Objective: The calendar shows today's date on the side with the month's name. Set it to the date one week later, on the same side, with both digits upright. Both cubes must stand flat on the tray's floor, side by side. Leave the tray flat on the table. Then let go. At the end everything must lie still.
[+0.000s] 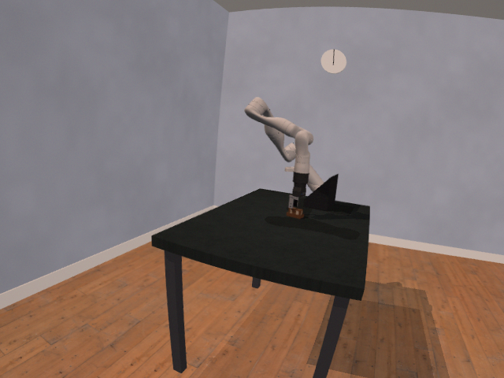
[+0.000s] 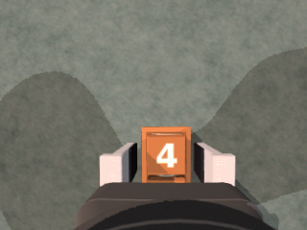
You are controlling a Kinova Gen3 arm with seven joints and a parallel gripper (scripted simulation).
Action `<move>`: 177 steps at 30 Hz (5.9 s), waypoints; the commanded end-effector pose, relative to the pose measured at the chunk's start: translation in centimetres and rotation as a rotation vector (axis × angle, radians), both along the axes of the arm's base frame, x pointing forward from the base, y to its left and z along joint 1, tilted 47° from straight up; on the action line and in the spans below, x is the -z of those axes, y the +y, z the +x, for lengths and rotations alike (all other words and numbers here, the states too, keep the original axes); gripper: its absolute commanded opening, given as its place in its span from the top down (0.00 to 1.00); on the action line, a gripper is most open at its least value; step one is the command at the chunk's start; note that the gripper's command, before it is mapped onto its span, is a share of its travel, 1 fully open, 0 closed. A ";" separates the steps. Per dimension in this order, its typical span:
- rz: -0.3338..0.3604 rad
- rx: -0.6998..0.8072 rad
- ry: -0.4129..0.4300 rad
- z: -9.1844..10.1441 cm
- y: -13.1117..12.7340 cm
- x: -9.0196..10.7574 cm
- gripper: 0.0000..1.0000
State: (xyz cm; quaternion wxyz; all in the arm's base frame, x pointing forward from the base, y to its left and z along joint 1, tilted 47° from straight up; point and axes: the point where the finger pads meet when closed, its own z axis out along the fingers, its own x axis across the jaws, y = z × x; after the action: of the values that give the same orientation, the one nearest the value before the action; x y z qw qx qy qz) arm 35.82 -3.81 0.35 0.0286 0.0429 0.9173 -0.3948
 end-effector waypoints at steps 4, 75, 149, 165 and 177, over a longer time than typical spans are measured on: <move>-0.001 0.001 0.002 -0.1 -0.6 0.6 0.10; -0.001 0.001 0.002 0.0 -1.9 1.8 0.40; -0.014 -0.185 0.196 0.4 6.5 -3.8 0.40; -0.032 -0.577 0.614 1.2 9.2 -0.3 0.40; -0.033 -0.901 0.959 1.2 11.9 3.0 0.40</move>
State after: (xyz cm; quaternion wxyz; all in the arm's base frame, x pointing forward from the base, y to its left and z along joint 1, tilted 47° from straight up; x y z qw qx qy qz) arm 37.42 7.82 -1.86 -0.2106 -0.5130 0.7599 -0.3391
